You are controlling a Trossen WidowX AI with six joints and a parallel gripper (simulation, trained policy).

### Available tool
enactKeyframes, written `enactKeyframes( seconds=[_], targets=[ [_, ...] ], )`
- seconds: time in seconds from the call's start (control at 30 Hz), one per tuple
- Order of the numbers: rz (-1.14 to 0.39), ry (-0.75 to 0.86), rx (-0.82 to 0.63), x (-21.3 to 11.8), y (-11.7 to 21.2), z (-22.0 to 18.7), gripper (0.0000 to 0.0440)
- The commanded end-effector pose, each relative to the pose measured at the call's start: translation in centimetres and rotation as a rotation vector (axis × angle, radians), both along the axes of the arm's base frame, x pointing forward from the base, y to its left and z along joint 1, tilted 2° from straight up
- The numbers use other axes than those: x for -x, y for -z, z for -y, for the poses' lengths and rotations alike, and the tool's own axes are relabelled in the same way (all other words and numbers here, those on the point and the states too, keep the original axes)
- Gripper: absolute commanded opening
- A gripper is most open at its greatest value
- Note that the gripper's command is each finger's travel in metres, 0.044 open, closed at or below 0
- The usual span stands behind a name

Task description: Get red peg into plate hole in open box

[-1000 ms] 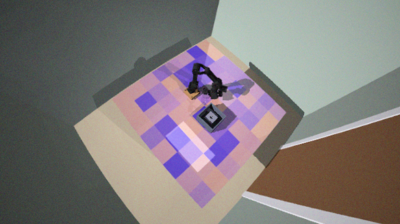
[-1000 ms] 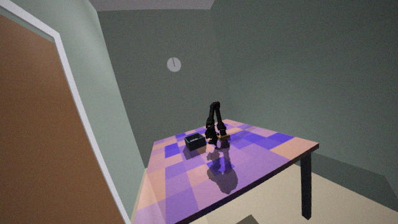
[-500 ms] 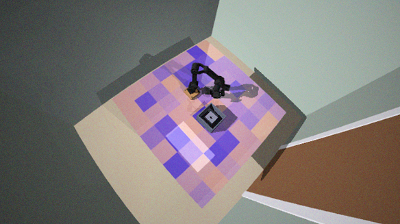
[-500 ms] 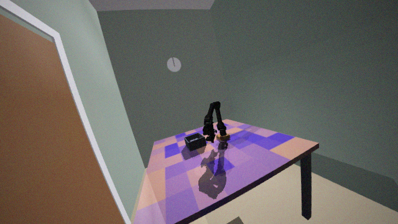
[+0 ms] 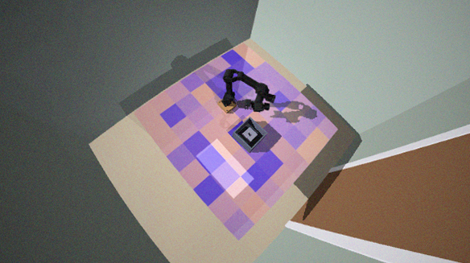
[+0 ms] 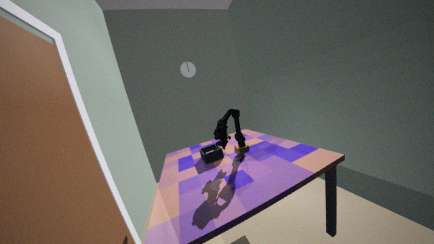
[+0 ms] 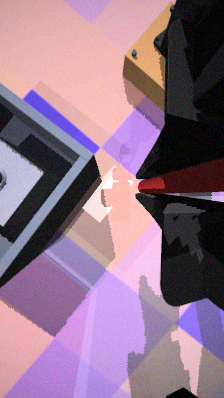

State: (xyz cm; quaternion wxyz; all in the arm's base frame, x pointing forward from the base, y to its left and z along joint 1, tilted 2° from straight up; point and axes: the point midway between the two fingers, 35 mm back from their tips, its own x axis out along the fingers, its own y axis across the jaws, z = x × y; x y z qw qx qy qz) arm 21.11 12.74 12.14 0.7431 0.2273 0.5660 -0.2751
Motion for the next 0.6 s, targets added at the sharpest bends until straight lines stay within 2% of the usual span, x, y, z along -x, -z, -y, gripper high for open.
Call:
enactKeyframes(
  seconds=[0.0, 0.57],
  targets=[
    [0.044, 0.05, -0.003, -1.4, -1.3, 0.9, 0.0],
    [0.125, 0.205, 0.036, -7.5, -2.2, 6.5, 0.0]
  ],
)
